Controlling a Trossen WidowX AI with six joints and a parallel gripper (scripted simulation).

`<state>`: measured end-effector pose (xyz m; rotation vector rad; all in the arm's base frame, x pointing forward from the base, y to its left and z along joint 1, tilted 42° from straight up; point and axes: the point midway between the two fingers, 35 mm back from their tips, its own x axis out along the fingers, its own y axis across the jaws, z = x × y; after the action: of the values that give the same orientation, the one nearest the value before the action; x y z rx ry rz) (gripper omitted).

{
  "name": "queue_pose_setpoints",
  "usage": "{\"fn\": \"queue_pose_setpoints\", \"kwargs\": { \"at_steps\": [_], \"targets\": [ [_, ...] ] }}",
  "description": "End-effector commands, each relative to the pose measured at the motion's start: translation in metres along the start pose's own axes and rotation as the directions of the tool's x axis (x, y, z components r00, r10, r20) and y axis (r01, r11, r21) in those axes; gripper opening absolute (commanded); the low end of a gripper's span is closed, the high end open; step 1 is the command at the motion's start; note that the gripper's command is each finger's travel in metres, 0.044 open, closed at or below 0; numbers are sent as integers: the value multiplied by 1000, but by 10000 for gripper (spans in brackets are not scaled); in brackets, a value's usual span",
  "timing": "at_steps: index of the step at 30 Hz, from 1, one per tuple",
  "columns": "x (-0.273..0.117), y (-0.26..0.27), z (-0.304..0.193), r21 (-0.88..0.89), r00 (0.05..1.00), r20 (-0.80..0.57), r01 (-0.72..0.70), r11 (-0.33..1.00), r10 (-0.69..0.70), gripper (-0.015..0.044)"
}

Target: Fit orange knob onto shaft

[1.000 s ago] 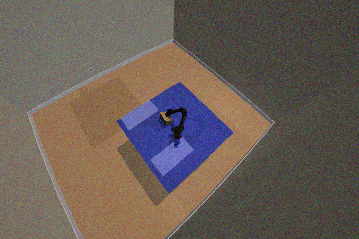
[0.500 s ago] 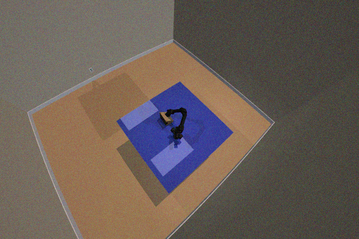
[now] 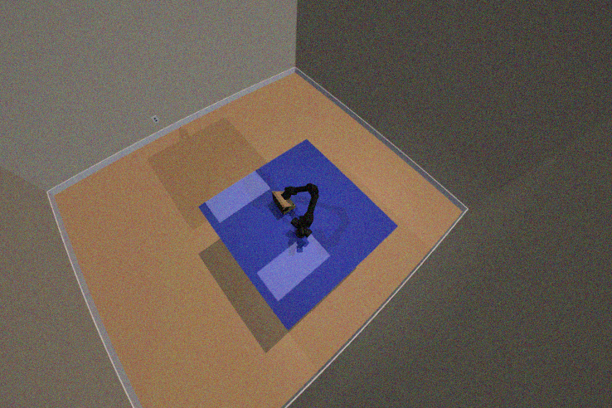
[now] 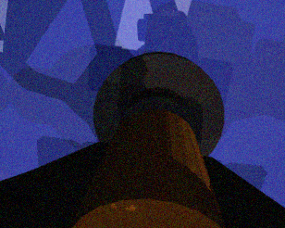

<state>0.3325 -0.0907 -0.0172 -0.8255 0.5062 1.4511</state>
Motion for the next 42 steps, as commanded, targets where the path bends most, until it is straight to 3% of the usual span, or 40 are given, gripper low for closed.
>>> {"fn": "queue_pose_setpoints", "kwargs": {
  "at_steps": [1, 5, 11, 34, 42],
  "targets": [
    [-3, 1, 2, -1, 1000, 1, 1, 1000, -1, 0],
    [-5, 0, 2, -27, 1000, 1, 1, 1000, -1, 0],
    [-5, -1, 1, -209, 1000, 1, 1, 978, -1, 0],
    [-4, 0, 1, -218, 1000, 1, 1, 976, -1, 0],
    [-4, 1, 1, -408, 1000, 1, 1, 913, -1, 0]
  ]
}}
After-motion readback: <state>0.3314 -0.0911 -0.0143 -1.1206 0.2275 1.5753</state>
